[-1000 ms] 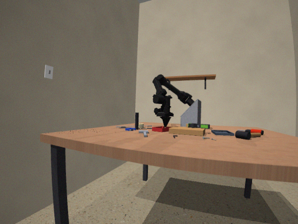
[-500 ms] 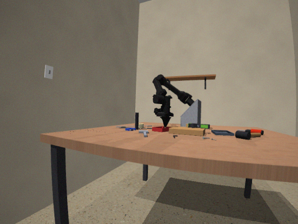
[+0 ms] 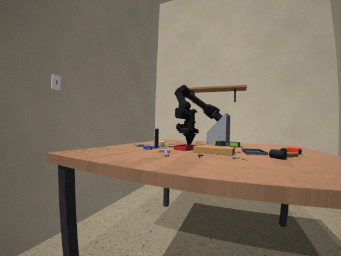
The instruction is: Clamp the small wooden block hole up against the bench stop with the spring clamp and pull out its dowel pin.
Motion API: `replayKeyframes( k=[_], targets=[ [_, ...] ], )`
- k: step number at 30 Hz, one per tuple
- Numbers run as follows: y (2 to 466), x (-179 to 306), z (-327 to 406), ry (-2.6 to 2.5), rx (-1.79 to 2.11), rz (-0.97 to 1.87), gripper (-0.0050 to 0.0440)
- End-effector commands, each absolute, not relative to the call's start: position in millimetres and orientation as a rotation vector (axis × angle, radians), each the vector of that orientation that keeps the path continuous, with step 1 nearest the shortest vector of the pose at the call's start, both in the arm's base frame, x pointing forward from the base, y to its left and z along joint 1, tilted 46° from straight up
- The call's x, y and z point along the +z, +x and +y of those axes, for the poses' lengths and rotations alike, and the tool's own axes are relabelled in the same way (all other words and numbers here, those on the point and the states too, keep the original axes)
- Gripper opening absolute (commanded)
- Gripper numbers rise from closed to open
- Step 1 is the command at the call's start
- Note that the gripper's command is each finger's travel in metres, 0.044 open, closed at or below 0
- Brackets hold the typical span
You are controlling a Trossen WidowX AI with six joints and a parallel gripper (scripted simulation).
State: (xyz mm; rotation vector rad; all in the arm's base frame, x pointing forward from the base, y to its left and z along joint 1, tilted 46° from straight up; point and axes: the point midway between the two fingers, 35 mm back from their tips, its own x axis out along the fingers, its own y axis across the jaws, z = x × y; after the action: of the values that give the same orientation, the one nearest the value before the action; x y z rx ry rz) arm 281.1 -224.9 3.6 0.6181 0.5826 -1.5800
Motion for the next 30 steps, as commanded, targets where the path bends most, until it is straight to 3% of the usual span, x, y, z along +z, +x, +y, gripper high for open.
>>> replayKeyframes(
  k=[1, 24, 30],
  targets=[
    [281.0, 3.6, -225.0, 0.618, -1.580, 0.583, 0.0120],
    [281.7, 12.6, -215.7, 0.618, -1.580, 0.582, 0.0120],
    [281.5, 28.4, -199.8, 0.615, -1.580, 0.580, 0.0180]
  ],
)
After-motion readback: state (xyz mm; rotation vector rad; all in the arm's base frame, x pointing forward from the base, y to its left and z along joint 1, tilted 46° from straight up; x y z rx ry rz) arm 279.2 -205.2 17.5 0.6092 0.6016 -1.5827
